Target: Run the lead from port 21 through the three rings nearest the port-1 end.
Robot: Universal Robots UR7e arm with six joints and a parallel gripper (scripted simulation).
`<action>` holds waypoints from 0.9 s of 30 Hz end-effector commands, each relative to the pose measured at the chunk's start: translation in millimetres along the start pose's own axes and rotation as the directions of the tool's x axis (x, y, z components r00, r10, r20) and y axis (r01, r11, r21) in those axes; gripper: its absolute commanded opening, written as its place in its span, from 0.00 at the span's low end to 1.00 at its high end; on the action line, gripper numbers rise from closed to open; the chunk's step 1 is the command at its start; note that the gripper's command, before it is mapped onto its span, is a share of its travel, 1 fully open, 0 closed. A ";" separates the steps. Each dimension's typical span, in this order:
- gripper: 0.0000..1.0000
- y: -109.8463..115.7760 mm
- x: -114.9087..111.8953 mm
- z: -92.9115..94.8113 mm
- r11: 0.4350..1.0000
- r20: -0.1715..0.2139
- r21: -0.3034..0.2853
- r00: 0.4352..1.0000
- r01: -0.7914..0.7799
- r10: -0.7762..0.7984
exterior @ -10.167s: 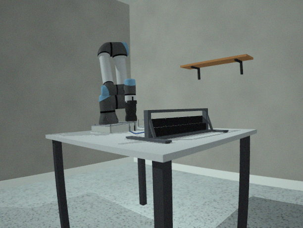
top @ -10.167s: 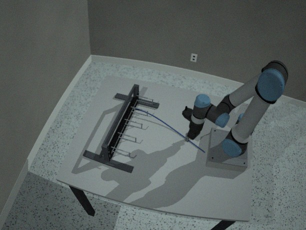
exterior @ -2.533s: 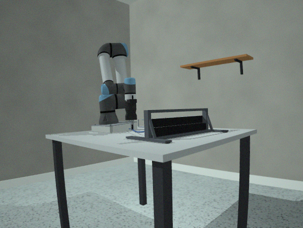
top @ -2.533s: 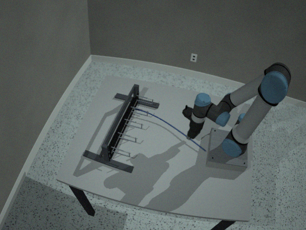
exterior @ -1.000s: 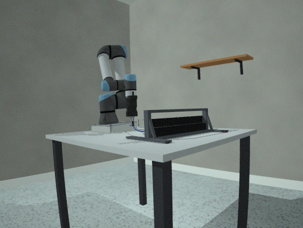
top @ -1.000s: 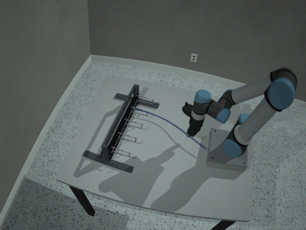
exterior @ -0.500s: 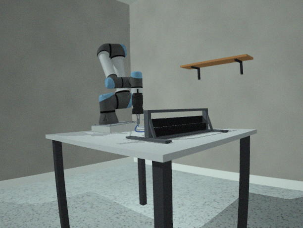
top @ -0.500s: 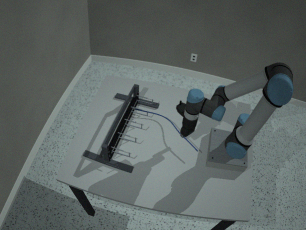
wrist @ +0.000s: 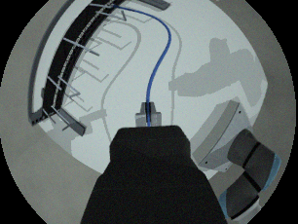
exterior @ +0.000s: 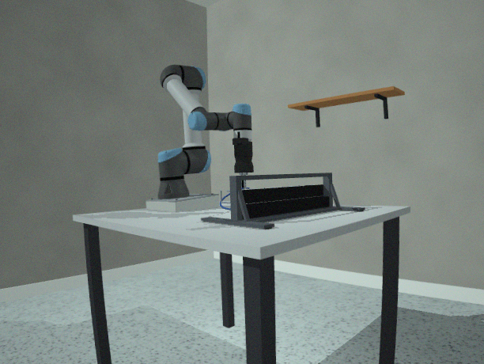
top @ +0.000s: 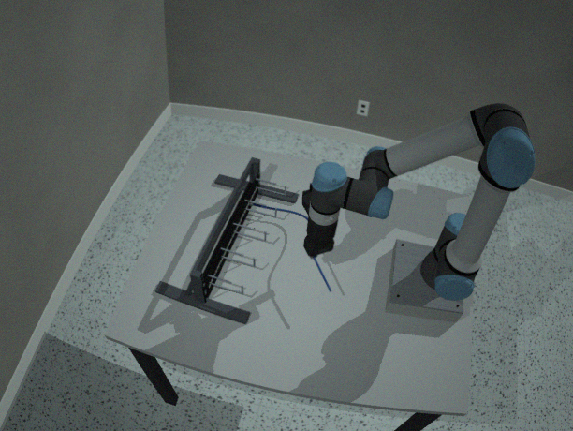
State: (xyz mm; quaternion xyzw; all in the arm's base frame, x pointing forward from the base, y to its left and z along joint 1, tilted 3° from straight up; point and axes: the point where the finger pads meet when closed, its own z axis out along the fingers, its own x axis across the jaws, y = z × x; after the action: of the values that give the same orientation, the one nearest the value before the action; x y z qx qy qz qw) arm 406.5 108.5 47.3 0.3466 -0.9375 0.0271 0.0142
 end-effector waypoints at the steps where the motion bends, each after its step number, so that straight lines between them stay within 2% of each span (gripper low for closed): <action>1: 0.00 -0.9 -33.2 -12.5 0.995 0.002 0.001 0.995 -0.104 0.104; 12: 0.00 -5.1 -126.7 -47.2 0.919 0.002 0.001 0.919 -0.394 0.394; 14: 0.00 -5.1 -126.7 -47.2 0.919 0.002 0.001 0.919 -0.394 0.394; 20: 0.00 -6.3 -163.6 -60.8 0.866 0.002 0.000 0.866 -0.500 0.500; 27: 0.00 -7.9 -190.9 -71.0 0.819 0.002 0.000 0.819 -0.574 0.574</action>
State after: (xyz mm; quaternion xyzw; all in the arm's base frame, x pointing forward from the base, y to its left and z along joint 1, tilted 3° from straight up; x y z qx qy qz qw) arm 548.6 223.7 105.6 0.0656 -0.9974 0.0304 0.0055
